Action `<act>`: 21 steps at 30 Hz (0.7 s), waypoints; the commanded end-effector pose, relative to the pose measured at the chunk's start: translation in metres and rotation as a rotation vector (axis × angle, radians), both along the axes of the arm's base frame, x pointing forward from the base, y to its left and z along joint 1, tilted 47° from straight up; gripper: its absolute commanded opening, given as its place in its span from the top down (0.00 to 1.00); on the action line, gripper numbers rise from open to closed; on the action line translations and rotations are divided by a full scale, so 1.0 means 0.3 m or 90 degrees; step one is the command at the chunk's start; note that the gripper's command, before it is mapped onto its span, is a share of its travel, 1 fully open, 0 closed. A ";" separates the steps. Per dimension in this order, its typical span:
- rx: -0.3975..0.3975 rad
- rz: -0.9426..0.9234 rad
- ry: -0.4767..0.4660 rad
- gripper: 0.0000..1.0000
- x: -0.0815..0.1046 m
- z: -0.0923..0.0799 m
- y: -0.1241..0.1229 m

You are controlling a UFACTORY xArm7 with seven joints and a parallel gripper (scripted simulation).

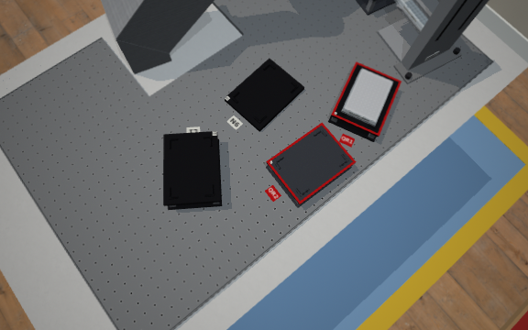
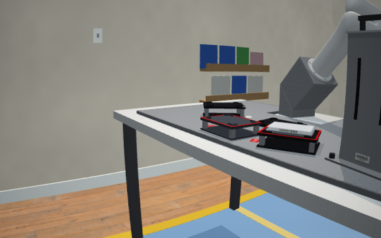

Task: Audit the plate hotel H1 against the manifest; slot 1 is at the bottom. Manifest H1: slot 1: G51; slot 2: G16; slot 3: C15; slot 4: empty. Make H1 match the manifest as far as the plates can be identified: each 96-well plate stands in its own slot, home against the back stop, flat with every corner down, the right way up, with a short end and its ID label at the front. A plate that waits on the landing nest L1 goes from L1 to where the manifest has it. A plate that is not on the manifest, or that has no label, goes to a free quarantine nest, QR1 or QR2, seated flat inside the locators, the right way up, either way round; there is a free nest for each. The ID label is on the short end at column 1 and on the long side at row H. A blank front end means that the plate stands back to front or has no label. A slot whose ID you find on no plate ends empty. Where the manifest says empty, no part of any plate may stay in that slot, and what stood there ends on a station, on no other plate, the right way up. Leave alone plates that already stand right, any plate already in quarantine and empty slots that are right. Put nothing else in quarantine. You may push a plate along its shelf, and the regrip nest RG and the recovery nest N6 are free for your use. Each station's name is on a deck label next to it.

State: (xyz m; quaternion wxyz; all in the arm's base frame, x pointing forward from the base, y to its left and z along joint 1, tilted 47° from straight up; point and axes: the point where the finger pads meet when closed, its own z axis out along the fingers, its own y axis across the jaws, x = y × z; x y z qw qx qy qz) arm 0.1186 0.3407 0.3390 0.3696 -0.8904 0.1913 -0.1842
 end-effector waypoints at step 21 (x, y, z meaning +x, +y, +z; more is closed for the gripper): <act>-0.049 -0.179 -0.160 0.00 -0.003 0.005 0.001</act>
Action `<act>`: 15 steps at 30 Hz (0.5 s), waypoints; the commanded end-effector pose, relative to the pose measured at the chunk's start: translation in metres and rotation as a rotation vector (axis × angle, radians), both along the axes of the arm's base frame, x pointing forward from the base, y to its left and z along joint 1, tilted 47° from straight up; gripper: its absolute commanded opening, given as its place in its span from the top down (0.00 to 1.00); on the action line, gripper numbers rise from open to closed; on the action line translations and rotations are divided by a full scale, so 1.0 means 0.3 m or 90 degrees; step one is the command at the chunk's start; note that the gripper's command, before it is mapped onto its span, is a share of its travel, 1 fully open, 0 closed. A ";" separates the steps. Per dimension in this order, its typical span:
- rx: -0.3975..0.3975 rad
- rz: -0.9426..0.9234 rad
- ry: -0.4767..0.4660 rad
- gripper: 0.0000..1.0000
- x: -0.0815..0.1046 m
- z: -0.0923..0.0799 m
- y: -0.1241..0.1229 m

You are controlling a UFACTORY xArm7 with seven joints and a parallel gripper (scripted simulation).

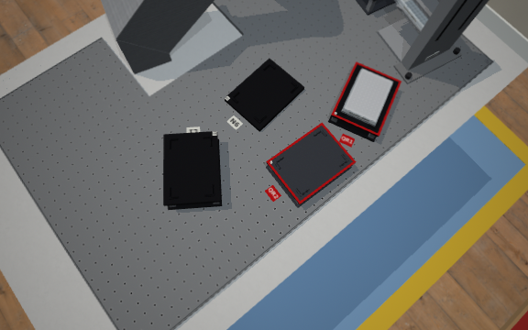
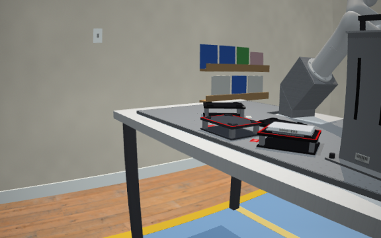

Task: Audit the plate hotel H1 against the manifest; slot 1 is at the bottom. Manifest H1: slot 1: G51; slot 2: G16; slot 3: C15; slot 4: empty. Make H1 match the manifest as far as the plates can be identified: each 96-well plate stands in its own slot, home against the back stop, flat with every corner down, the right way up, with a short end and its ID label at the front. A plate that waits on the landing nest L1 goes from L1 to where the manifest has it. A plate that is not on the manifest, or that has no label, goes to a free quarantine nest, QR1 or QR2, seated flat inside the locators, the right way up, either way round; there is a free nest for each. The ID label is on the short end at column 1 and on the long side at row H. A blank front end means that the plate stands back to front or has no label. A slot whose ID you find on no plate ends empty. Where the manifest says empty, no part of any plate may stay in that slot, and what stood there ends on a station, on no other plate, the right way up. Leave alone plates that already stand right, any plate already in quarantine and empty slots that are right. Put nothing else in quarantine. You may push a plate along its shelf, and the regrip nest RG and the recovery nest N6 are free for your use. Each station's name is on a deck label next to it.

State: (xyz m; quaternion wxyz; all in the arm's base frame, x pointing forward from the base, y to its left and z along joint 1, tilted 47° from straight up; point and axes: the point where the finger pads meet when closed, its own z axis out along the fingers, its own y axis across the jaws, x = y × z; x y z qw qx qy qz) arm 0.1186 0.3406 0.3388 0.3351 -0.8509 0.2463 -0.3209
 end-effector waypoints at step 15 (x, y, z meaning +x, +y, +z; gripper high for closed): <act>-0.036 -0.134 -0.119 0.00 -0.003 0.005 0.001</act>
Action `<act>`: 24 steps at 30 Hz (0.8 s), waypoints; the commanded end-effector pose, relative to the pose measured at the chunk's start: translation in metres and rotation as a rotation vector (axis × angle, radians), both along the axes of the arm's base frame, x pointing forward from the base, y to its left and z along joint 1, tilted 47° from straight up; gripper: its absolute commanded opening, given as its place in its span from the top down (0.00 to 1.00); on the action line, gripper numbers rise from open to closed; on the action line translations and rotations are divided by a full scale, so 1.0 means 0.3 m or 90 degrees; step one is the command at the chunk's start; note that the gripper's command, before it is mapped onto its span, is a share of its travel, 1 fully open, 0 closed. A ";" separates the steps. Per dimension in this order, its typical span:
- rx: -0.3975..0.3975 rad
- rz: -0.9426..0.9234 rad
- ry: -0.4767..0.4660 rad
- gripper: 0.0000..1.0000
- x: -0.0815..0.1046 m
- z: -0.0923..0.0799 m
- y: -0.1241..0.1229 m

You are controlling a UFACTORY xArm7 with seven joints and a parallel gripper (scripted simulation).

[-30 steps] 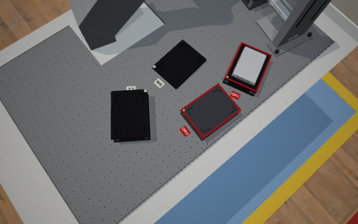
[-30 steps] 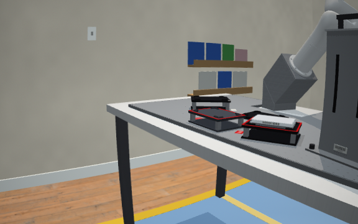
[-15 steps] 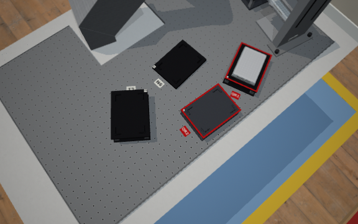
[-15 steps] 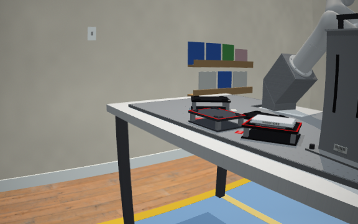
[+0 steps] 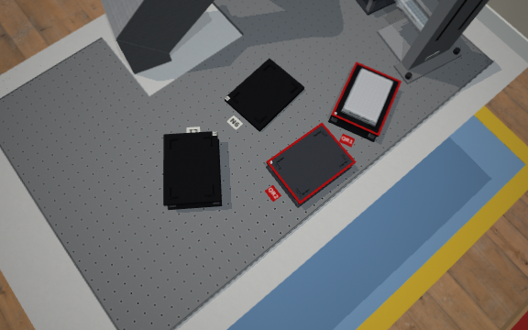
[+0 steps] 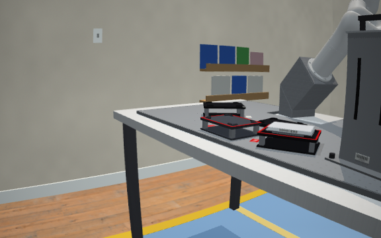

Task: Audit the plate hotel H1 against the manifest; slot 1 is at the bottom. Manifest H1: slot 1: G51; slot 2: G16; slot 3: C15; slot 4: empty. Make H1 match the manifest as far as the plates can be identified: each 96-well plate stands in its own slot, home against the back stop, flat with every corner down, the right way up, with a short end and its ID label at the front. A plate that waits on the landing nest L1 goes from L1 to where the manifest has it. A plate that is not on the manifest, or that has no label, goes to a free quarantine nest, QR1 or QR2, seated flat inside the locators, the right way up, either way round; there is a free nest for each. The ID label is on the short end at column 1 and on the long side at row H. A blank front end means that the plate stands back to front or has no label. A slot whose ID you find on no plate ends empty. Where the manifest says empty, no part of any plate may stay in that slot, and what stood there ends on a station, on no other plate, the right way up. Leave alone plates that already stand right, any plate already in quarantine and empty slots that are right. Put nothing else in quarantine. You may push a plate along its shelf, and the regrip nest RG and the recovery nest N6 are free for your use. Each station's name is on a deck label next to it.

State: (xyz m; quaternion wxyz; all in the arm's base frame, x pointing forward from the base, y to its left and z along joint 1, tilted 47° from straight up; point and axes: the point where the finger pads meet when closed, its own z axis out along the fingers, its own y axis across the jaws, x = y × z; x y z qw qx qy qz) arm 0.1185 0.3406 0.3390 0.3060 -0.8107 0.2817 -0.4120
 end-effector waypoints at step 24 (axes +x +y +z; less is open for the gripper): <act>-0.055 -0.202 -0.180 0.00 -0.002 0.004 0.000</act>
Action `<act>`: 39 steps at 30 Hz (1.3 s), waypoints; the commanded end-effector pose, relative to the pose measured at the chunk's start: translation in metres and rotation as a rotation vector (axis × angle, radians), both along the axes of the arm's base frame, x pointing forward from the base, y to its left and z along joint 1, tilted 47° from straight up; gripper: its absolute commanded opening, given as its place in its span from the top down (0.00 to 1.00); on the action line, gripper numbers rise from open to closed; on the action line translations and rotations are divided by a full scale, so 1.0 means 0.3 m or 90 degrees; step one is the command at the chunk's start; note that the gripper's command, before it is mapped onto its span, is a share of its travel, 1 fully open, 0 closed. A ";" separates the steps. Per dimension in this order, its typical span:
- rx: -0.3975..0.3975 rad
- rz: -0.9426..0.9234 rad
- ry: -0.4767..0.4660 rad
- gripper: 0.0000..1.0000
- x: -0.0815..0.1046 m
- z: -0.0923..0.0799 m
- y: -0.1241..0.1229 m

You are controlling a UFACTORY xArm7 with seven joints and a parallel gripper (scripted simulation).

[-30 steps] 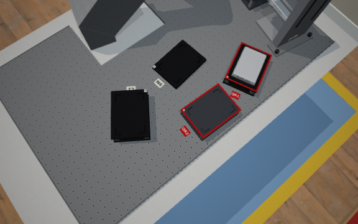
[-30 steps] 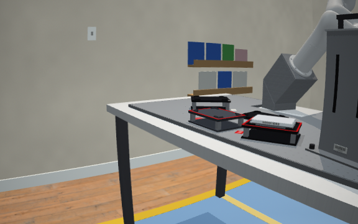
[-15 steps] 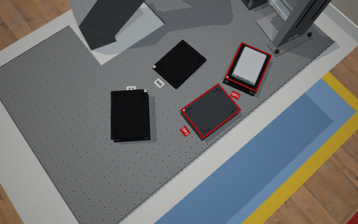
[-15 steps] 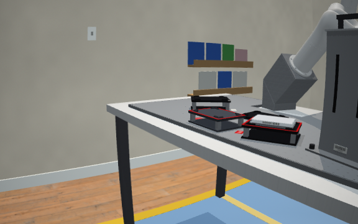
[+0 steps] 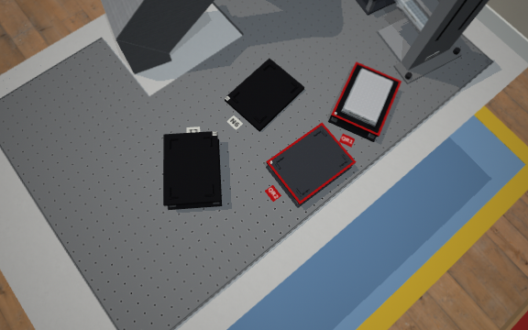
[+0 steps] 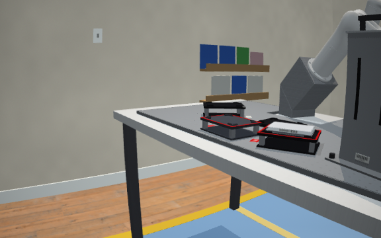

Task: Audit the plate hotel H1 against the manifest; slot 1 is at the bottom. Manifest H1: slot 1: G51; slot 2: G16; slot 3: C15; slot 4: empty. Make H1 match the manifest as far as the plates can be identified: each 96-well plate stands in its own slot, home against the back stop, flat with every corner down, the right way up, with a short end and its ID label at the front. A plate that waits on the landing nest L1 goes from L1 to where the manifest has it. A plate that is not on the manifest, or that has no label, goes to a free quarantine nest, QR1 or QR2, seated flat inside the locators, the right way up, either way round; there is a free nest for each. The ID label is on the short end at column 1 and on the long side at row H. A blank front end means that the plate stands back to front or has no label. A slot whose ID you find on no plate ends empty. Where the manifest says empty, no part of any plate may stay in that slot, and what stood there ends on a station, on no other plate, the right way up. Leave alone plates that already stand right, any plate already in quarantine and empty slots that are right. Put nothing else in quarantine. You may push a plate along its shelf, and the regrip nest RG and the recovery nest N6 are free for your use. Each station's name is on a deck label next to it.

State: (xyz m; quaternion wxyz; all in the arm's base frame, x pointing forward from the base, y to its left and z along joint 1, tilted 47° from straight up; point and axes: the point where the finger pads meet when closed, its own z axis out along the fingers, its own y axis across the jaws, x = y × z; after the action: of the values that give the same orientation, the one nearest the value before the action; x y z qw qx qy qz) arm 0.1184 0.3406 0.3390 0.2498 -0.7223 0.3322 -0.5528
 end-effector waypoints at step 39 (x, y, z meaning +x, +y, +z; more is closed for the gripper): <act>-0.062 -0.228 -0.203 0.00 -0.002 0.004 -0.001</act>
State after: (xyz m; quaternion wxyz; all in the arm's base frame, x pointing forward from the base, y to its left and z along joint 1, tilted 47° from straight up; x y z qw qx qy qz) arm 0.1183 0.3406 0.3394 0.1612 -0.5669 0.3836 -0.7110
